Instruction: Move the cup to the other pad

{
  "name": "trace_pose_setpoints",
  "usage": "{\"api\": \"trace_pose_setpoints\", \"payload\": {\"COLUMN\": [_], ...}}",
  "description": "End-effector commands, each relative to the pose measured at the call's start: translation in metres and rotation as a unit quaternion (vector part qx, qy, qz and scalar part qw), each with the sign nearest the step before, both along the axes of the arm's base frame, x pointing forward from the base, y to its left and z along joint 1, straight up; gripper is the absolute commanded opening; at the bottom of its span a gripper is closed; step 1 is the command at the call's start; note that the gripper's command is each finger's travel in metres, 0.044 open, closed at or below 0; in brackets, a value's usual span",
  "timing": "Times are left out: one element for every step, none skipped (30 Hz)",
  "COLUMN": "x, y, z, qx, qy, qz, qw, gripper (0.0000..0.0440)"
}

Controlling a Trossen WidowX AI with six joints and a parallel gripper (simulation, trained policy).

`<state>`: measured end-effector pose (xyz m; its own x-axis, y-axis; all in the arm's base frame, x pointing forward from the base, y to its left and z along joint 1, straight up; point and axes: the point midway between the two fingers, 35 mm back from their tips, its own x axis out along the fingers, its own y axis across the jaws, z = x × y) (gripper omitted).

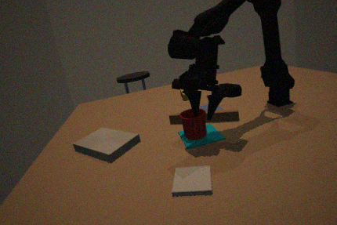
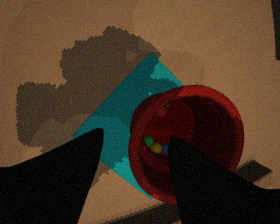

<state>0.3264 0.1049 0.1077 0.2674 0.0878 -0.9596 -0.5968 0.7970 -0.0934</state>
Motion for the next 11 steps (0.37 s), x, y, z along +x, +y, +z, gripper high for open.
{"api": "trace_pose_setpoints", "payload": {"x": [-0.003, -0.003, -0.004, -0.004, -0.004, -0.004, -0.004, -0.004, -0.004, -0.003, -0.003], "y": [0.0, 0.0, 0.0, 0.0, 0.0, 0.0, 0.0, 0.0, 0.0, -0.001, -0.001], "z": [0.012, 0.015, 0.018, 0.021, 0.024, 0.028, 0.031, 0.035, 0.038, 0.041, 0.045], "qx": [0.01, 0.012, 0.014, 0.016, 0.018, 0.02, 0.022, 0.023, 0.025, 0.026, 0.027], "qy": [-0.012, -0.015, -0.019, -0.022, -0.026, -0.03, -0.035, -0.039, -0.044, -0.047, -0.051], "qz": [0.001, 0.0, 0.0, 0.0, 0.0, 0.0, 0.001, 0.0, 0.0, 0.0, -0.001], "qw": [1.0, 1.0, 1.0, 1.0, 0.999, 0.999, 0.999, 0.999, 0.999, 0.999, 0.998], "gripper": [0.0213, 0.0218, 0.0223, 0.0227, 0.0231, 0.0237, 0.0248, 0.0259, 0.027, 0.0295, 0.0317]}}
